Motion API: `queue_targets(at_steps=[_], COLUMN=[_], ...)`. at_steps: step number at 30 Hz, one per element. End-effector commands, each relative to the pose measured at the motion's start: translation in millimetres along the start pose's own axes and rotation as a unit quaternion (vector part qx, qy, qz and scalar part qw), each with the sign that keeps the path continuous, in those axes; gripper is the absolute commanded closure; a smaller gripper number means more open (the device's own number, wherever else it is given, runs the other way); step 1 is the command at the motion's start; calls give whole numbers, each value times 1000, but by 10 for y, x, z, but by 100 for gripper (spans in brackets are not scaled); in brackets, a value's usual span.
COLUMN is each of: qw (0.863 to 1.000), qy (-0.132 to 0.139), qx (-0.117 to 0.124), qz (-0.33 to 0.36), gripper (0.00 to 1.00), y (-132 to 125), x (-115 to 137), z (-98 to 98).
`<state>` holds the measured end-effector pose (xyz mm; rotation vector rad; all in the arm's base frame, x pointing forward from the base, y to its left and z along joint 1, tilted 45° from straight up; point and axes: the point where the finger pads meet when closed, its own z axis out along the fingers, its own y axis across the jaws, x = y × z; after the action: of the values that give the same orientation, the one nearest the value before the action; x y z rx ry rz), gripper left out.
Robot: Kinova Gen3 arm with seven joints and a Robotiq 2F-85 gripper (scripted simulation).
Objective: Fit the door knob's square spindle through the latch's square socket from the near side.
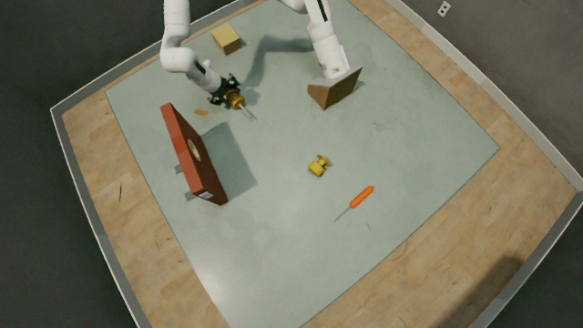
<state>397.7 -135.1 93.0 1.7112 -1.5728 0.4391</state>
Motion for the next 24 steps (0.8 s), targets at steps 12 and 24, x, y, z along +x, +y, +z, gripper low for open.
queue_targets(at_steps=[12, 24], qw=[1000, 1000], qy=[1, 1], qx=[-3, -2], qz=[4, 1], gripper=[37, 37], y=[31, 117], x=[17, 19], z=[-27, -297])
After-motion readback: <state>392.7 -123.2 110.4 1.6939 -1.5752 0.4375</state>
